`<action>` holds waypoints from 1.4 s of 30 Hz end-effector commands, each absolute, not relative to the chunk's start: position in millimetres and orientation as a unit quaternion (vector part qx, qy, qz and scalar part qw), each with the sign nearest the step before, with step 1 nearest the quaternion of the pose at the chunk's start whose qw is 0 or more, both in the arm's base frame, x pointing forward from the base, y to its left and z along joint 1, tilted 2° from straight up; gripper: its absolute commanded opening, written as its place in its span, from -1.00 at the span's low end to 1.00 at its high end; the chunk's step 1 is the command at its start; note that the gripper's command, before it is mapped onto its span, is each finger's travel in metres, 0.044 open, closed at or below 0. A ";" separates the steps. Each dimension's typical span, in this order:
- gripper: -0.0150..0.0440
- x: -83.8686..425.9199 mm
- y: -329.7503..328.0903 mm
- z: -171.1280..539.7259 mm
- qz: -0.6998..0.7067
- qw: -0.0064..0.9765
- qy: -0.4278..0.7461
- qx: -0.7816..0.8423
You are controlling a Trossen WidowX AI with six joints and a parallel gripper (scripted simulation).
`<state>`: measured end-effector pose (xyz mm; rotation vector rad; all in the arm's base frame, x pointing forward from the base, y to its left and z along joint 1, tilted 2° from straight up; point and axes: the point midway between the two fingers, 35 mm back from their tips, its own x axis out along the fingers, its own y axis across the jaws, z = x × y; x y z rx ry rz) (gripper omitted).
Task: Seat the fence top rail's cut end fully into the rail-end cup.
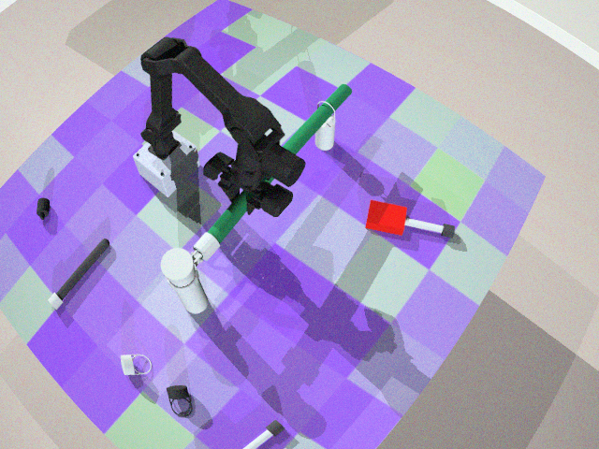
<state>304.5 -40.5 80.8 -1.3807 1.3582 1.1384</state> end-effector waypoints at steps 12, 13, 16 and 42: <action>-0.49 304.7 -43.3 80.9 0.457 0.433 0.545 -0.554; -0.49 304.7 -43.3 80.9 0.457 0.433 0.545 -0.554; -0.49 304.7 -43.3 80.9 0.457 0.433 0.545 -0.554; 1.00 303.4 -3.0 120.5 0.458 0.434 0.544 -0.553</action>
